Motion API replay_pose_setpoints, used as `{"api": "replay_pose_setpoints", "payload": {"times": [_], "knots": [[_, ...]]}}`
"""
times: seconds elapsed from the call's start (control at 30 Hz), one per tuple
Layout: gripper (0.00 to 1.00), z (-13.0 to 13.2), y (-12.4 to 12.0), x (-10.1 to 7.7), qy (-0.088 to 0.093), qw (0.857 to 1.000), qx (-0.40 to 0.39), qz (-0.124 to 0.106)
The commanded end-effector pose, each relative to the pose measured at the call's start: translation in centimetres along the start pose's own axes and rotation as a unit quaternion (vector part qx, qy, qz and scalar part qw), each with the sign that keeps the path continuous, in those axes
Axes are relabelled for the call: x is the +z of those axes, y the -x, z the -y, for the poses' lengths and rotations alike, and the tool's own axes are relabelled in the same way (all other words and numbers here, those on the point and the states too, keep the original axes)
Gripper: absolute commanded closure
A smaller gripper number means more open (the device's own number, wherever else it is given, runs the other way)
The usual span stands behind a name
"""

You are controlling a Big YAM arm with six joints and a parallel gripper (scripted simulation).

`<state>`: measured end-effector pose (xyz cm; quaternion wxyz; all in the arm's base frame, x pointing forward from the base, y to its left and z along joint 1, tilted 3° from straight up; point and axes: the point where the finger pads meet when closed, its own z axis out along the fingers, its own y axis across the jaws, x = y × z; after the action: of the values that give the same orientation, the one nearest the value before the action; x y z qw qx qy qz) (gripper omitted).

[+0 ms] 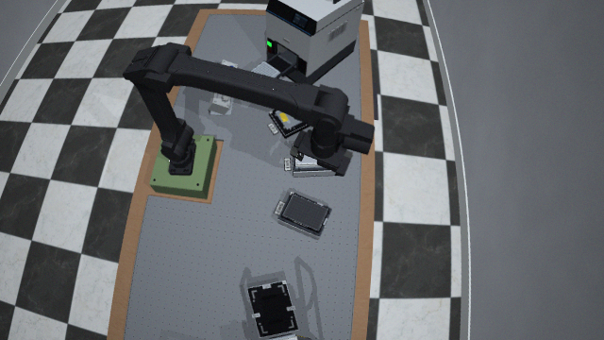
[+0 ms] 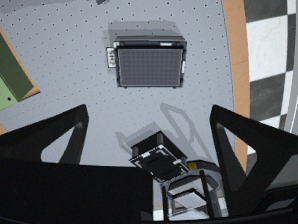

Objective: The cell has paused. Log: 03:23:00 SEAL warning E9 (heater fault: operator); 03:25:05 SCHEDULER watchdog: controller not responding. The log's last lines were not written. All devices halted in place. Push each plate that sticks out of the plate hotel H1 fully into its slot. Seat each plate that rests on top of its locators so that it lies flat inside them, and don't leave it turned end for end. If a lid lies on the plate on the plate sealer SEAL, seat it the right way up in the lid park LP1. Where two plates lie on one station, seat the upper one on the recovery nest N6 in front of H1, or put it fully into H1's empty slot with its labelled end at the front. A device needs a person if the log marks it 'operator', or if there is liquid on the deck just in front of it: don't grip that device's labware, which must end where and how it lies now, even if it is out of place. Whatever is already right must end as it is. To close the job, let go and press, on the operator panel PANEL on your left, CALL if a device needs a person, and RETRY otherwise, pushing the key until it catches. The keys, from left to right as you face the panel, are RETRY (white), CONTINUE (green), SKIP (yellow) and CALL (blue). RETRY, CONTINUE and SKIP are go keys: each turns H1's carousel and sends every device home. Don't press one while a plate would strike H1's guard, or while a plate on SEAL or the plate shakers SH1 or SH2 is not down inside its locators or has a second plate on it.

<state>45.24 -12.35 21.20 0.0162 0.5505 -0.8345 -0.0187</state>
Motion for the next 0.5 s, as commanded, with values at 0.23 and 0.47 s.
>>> {"api": "replay_pose_setpoints", "payload": {"times": [0.23, 0.47], "knots": [[0.0, 0.5, -0.1, 3.5, 0.0, 1.0, -0.002, 0.001], [0.0, 0.5, -0.1, 4.8, 0.0, 1.0, -0.002, 0.001]]}}
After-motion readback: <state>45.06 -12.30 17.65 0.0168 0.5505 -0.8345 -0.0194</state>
